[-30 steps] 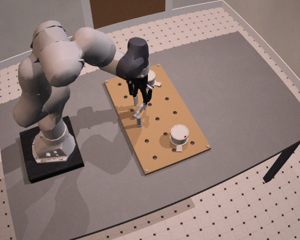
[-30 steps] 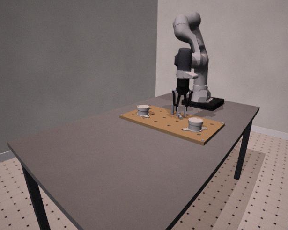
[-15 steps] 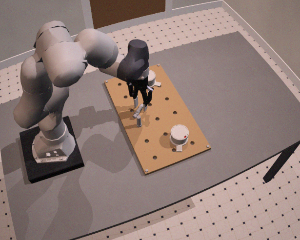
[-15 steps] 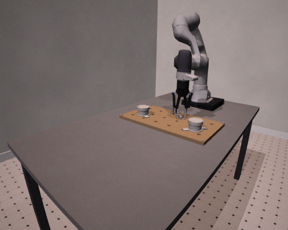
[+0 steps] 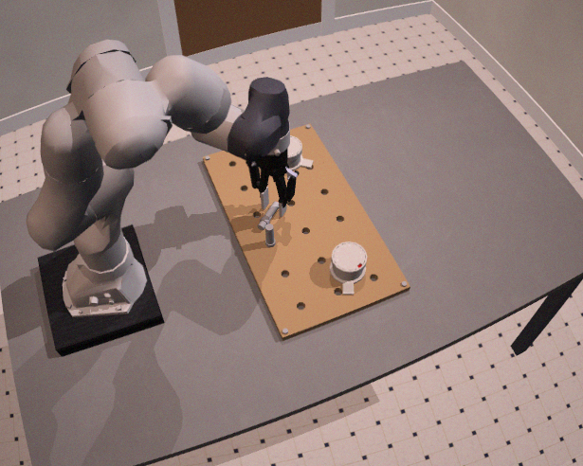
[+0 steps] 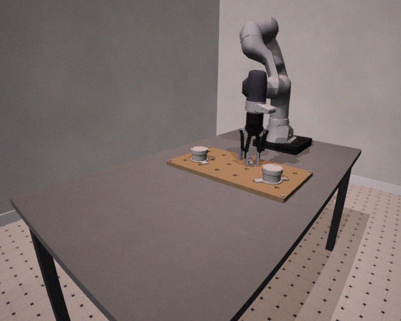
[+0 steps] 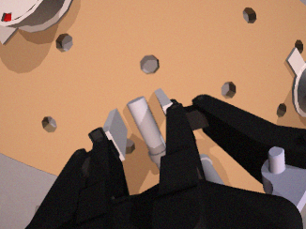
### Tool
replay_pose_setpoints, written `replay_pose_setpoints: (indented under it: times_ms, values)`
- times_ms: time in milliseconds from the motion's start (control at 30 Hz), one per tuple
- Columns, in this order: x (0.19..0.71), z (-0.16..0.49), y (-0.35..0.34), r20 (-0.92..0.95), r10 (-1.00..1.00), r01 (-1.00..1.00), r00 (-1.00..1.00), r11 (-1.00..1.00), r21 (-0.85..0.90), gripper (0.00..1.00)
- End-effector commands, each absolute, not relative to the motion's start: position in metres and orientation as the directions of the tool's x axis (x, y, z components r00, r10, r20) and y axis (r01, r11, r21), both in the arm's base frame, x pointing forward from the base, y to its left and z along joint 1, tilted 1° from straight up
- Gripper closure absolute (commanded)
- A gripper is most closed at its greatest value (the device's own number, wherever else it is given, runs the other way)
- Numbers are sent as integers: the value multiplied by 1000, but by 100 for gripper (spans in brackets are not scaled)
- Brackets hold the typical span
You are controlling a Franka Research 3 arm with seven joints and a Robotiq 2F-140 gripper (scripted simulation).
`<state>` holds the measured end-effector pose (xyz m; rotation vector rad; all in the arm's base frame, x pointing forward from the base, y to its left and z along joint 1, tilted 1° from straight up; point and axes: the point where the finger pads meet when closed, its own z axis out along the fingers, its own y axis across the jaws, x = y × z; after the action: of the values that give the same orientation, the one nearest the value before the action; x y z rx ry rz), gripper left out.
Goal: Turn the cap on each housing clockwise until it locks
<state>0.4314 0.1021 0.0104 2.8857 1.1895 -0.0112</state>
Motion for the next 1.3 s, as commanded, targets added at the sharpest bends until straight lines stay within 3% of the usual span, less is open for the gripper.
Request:
replay_pose_setpoints:
  times_ms: [0,1200,1233,1267]
  values:
    - [433,11,103,-10,700,700,714,-714,18,64]
    - [433,11,103,-10,700,700,714,-714,18,64]
    - [433,11,103,-10,700,700,714,-714,18,90]
    - [433,11,103,-10,700,700,714,-714,18,90]
